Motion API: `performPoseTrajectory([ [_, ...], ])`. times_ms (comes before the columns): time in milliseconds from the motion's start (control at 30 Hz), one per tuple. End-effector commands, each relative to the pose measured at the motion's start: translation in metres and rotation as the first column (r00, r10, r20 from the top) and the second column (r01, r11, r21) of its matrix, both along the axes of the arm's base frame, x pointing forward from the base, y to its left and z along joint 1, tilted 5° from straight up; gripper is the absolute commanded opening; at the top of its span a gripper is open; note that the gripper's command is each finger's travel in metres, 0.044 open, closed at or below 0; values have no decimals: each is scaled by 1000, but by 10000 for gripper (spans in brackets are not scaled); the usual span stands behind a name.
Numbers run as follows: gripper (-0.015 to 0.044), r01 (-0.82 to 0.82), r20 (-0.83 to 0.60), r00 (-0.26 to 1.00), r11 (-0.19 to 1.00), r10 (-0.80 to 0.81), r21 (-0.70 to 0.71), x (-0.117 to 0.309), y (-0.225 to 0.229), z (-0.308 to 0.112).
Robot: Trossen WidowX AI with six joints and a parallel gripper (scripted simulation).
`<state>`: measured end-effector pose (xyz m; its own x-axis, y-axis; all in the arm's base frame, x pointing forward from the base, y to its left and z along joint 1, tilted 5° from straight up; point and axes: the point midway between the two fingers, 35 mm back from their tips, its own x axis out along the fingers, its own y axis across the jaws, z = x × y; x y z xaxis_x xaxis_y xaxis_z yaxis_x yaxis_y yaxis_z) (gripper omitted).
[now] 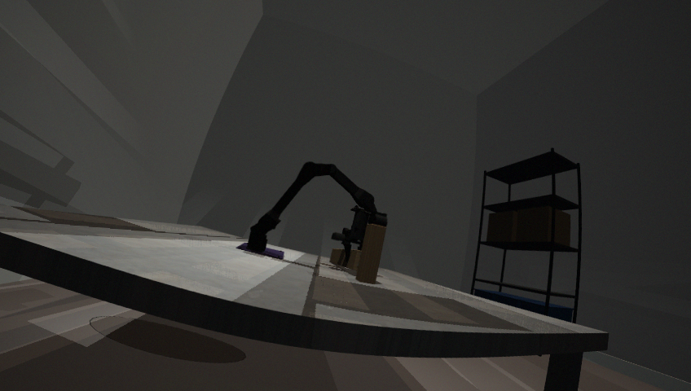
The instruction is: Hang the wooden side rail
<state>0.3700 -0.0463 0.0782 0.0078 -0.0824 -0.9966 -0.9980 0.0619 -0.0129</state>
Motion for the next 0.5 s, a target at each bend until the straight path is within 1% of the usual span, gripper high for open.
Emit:
performPoseTrajectory([
  [0, 0, -4, 15, 1000, 1000, 4, 1, 2, 0, 6],
  [467, 0, -4, 15, 1000, 1000, 4, 1, 2, 1, 9],
])
